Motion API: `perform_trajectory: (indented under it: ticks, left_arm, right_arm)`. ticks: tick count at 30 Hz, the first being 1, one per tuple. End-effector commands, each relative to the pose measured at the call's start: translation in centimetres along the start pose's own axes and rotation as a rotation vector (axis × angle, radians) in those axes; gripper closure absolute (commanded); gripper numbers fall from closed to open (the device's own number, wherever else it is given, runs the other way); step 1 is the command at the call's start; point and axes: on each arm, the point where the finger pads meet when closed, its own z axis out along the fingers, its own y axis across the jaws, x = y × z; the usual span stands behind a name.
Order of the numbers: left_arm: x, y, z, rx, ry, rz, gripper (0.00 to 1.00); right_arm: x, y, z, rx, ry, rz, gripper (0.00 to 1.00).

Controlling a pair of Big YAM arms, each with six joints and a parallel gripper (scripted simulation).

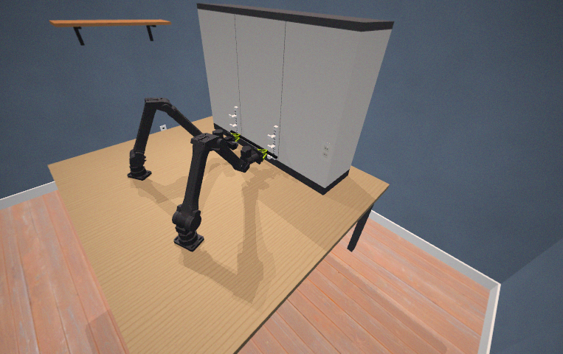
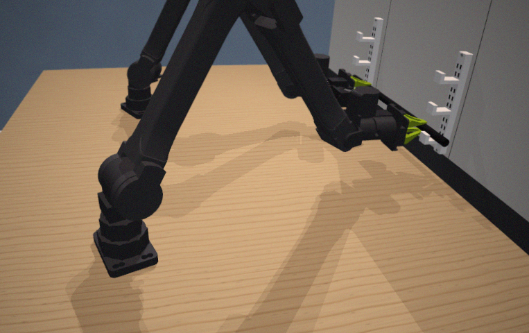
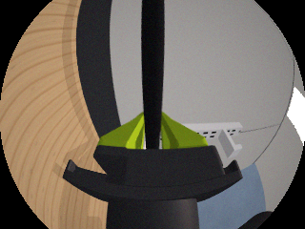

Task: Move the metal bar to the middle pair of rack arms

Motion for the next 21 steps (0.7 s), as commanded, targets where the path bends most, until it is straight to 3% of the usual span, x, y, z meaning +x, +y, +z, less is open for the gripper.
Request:
perform_trajectory:
  ticks: [1,21]
  left_arm:
    - [0.32,1.00,1.58,-0.022,0.009,-0.005,1.00]
    - [0.32,1.39,1.64,-0.022,0.009,-0.005,1.00]
  right_arm:
    - [-0.06,-2.59,1.80,0.051,0.005,0.026,1.00]
    - [-0.06,-2.98,1.86,0.051,0.005,0.026,1.00]
